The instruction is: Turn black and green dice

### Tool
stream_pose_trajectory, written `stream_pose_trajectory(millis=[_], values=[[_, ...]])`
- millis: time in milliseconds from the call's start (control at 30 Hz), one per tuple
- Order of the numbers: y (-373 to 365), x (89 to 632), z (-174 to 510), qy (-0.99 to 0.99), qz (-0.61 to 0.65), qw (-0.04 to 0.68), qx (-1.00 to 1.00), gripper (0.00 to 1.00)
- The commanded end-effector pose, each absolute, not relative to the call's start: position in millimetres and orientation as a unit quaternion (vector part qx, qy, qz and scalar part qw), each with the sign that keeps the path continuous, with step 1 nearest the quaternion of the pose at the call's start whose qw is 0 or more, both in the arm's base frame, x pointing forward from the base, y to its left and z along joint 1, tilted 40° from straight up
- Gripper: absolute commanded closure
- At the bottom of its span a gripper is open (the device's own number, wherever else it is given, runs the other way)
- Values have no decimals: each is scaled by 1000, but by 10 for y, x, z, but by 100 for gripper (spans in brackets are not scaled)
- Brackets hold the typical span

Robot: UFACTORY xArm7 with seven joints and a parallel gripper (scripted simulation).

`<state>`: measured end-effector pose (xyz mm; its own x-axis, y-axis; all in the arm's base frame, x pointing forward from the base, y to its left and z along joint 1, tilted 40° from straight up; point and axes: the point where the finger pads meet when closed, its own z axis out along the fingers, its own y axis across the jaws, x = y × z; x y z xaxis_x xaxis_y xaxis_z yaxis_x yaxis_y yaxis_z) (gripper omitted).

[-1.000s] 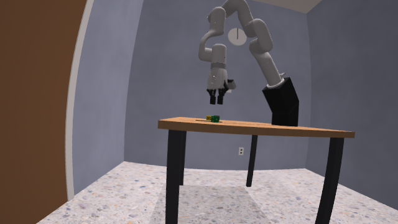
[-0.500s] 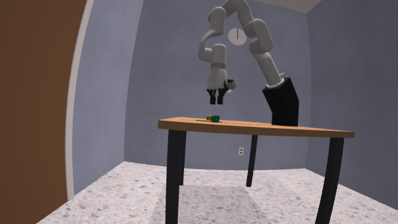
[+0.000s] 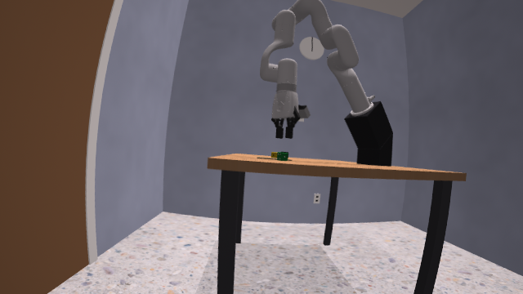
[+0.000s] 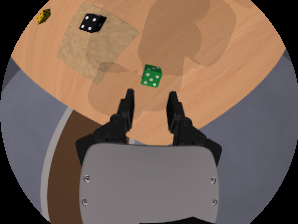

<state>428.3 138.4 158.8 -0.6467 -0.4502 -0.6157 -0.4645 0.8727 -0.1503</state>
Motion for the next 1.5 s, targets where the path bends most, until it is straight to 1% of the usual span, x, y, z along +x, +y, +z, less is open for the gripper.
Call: stream_pose_trajectory(millis=[0, 1467], values=[[1389, 4302, 1579, 906, 11, 341, -252, 53], [1464, 4521, 1317, 906, 10, 341, -252, 53]])
